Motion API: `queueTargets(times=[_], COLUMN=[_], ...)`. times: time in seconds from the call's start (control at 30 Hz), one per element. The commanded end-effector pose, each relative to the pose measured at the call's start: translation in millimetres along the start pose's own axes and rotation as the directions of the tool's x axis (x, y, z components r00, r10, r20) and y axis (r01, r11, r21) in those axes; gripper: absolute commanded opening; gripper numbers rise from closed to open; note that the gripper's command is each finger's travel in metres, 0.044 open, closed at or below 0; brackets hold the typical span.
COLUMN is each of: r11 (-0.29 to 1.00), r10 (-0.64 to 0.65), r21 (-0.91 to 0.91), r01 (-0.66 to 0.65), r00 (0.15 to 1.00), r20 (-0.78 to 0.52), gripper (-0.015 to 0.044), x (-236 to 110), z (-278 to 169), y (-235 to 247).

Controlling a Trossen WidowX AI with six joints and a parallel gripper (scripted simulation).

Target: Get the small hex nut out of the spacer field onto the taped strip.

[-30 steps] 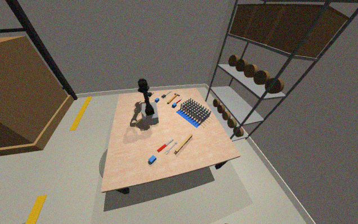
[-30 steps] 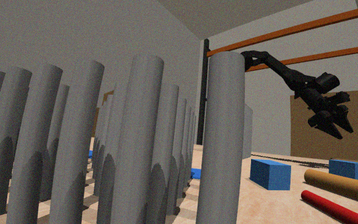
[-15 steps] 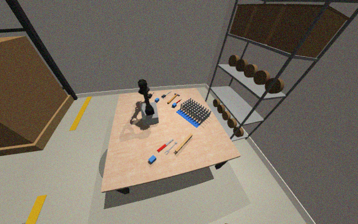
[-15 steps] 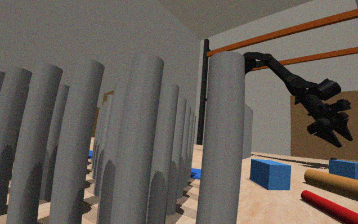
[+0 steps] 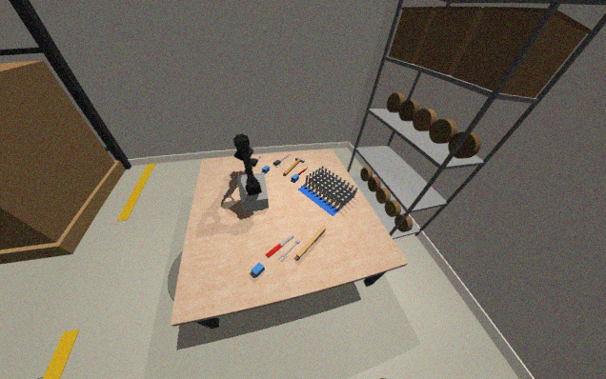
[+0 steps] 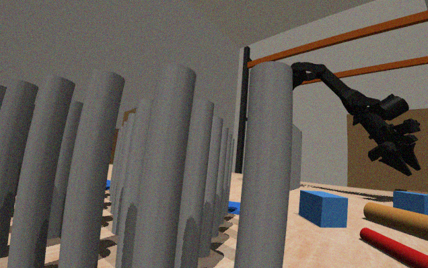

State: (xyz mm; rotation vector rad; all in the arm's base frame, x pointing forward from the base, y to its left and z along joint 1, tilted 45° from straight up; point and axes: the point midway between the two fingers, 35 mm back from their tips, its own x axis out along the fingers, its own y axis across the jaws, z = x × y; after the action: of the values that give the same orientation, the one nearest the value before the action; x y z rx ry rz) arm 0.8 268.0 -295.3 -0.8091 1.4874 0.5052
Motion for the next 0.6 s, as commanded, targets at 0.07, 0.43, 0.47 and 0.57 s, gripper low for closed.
queueTargets(times=[0.07, 0.43, 0.47, 0.57], r11=[1.000, 1.000, 1.000, 1.000], r10=[0.000, -0.001, -0.001, -0.001], r21=[-0.004, -0.003, -0.003, -0.003], r01=[0.000, 0.001, 0.001, 0.001], r00=[1.000, 1.000, 1.000, 1.000], r20=[0.003, 0.002, 0.002, 0.002], gripper=[0.0280, 0.0280, 0.0280, 0.0280], x=[4, 20, 21, 25], z=[-1, -9, -10, -12], y=[-1, -5, -6, -7])
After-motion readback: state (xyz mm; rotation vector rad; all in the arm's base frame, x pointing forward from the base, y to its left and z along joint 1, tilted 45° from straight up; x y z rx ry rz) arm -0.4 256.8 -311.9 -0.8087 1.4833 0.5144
